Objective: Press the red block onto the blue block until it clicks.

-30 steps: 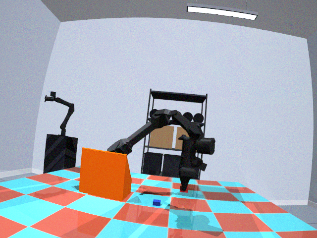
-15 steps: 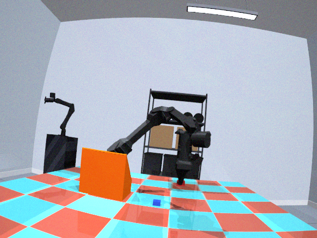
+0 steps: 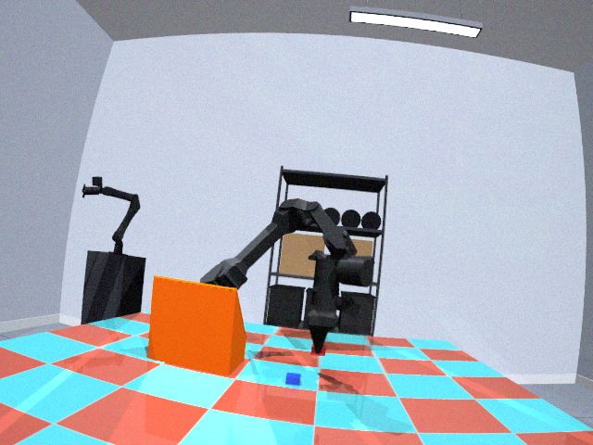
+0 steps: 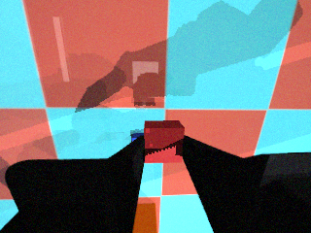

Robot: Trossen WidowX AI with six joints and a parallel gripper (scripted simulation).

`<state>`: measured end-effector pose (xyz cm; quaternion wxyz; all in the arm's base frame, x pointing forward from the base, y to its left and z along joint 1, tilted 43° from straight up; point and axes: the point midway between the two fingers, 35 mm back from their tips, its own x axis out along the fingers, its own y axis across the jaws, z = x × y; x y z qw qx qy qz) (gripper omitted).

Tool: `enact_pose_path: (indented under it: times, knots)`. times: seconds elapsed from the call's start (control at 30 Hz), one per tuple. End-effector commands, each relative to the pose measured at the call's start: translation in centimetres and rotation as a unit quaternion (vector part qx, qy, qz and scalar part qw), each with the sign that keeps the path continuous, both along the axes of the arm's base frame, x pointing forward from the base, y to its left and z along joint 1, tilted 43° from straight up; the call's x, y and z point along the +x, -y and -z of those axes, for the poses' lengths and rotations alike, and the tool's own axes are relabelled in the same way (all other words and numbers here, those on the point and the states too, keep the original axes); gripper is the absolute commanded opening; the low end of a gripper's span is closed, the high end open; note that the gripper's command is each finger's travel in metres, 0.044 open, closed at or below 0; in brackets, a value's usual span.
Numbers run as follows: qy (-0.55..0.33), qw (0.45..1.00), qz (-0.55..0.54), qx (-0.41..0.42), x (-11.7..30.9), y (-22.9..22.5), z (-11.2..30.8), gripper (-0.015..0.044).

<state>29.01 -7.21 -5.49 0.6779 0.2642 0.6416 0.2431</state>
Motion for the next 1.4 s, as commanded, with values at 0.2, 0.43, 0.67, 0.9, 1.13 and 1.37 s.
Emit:
enact_pose_path:
  times: [0.2,0.43,0.67,0.9,1.13,1.37]
  knots:
    - [0.006,1.0,-0.004,-0.001,-2.5,-1.8,0.4,0.0]
    - [0.007,1.0,-0.006,0.0,-4.5,-3.2,0.7,0.0]
    - [0.007,1.0,-0.007,0.0,-4.9,-3.8,0.9,0.0]
    - [0.007,1.0,-0.007,0.0,-4.7,-5.1,2.3,0.0]
    - [0.007,1.0,-0.007,0.001,-4.7,-5.8,3.0,0.0]
    - [0.007,1.0,-0.007,0.001,-4.7,-6.2,3.3,0.0]
